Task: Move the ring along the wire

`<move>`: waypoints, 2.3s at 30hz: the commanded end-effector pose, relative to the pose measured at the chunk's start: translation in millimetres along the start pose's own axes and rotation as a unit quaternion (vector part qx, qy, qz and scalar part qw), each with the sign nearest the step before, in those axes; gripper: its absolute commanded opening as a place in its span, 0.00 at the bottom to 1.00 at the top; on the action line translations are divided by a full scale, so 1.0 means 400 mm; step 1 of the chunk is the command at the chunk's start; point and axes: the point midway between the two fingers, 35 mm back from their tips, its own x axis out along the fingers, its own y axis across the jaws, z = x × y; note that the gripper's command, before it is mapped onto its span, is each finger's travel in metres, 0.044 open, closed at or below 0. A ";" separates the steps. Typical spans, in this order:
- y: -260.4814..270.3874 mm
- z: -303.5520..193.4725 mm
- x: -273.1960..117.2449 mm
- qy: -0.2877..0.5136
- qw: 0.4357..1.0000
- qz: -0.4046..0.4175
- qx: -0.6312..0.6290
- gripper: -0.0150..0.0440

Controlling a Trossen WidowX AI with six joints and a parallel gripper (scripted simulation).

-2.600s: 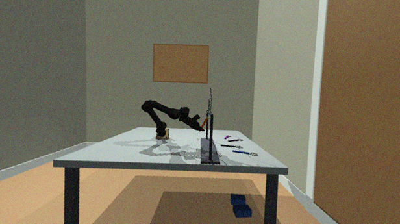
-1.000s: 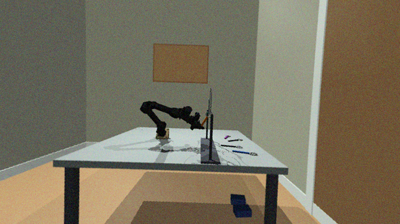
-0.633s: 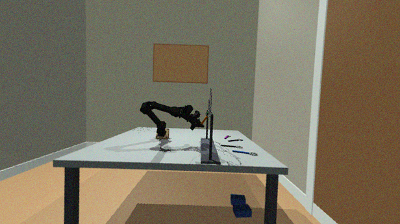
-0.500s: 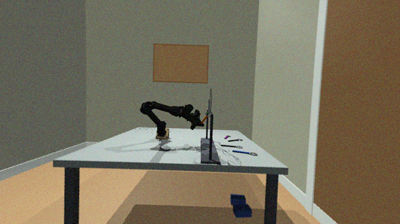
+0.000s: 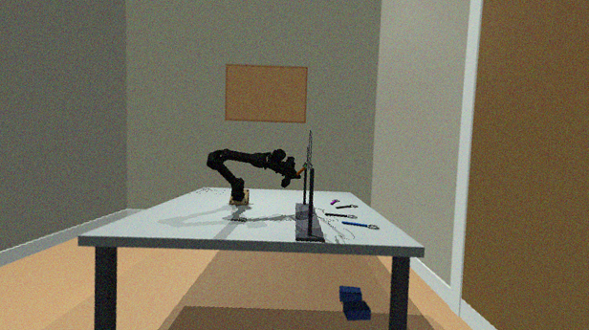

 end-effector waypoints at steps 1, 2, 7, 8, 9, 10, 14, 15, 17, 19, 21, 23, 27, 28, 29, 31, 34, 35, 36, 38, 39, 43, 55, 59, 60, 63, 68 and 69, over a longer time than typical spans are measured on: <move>0.043 0.003 -0.007 0.007 0.998 0.030 0.049 0.00; 0.051 0.004 -0.009 0.008 0.998 0.036 0.060 0.00; 0.094 0.012 -0.019 0.015 0.991 0.067 0.114 0.00; 0.103 0.014 -0.021 0.017 0.989 0.073 0.124 0.00; 0.111 0.016 -0.023 0.018 0.988 0.079 0.135 0.00; 0.119 0.019 -0.026 0.019 0.986 0.085 0.145 0.00; 0.150 0.031 -0.036 0.025 0.976 0.108 0.187 0.00; 0.158 0.034 -0.039 0.026 0.973 0.114 0.197 0.00; 0.173 0.041 -0.045 0.028 0.968 0.125 0.217 0.00; 0.187 0.049 -0.051 0.031 0.961 0.136 0.237 0.00; 0.200 0.057 -0.058 0.033 0.955 0.147 0.255 0.00; 0.212 0.065 -0.064 0.036 0.948 0.157 0.274 0.00; 0.234 0.082 -0.076 0.040 0.935 0.175 0.306 0.00; 0.239 0.086 -0.079 0.041 0.932 0.179 0.313 0.00; 0.244 0.091 -0.082 0.042 0.929 0.183 0.320 0.00; 0.252 0.099 -0.088 0.043 0.923 0.190 0.332 0.00; 0.264 0.112 -0.097 0.046 0.914 0.200 0.350 0.00; 0.267 0.116 -0.100 0.046 0.912 0.202 0.355 0.00; 0.270 0.119 -0.102 0.047 0.910 0.204 0.358 0.00; 0.275 0.125 -0.106 0.047 0.907 0.208 0.364 0.00; 0.276 0.128 -0.107 0.047 0.906 0.208 0.365 0.00; 0.281 0.136 -0.112 0.048 0.906 0.209 0.366 0.00; 0.278 0.136 -0.112 0.042 0.929 0.182 0.319 0.00; 0.273 0.131 -0.109 0.038 0.941 0.167 0.291 0.00; 0.271 0.130 -0.108 0.037 0.944 0.163 0.283 0.00; 0.266 0.126 -0.105 0.034 0.953 0.149 0.260 0.00; 0.255 0.119 -0.100 0.029 0.967 0.126 0.218 0.00; 0.252 0.118 -0.098 0.028 0.970 0.121 0.209 0.00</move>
